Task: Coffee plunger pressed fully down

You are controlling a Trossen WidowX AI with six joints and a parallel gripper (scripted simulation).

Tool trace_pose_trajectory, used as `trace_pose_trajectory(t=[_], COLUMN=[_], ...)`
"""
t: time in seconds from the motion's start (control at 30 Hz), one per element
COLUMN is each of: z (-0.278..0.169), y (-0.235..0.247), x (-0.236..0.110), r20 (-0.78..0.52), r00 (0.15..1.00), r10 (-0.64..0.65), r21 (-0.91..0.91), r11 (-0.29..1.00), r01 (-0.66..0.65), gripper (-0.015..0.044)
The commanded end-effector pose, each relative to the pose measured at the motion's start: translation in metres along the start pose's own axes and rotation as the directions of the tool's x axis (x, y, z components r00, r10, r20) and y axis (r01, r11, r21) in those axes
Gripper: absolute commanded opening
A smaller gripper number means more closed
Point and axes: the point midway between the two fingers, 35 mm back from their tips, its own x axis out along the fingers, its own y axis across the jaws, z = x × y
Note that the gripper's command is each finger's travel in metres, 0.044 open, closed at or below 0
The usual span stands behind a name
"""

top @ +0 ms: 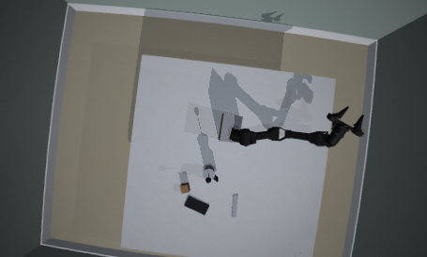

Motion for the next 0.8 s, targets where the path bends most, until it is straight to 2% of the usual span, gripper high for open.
trace_pose_trajectory(t=[0.0, 0.13, 0.3, 0.5, 0.77], z=[-0.001, -0.020, -0.095, -0.152, -0.271], y=[0.000, 0.000, -0.001, -0.010, -0.046], x=[0.000, 0.004, 0.012, 0.011, -0.006], r20=[-0.003, -0.039, -0.191, -0.323, -0.590], r00=[1.000, 0.999, 0.980, 0.944, 0.807], r10=[0.001, 0.013, 0.056, 0.067, 0.028], r21=[-0.004, -0.057, -0.227, -0.315, -0.461], r11=[1.000, 0.998, 0.969, 0.933, 0.809], r01=[-0.001, -0.015, -0.100, -0.174, -0.365], gripper=[0.0426, 0.0440, 0.0440, 0.0440, 0.0440])
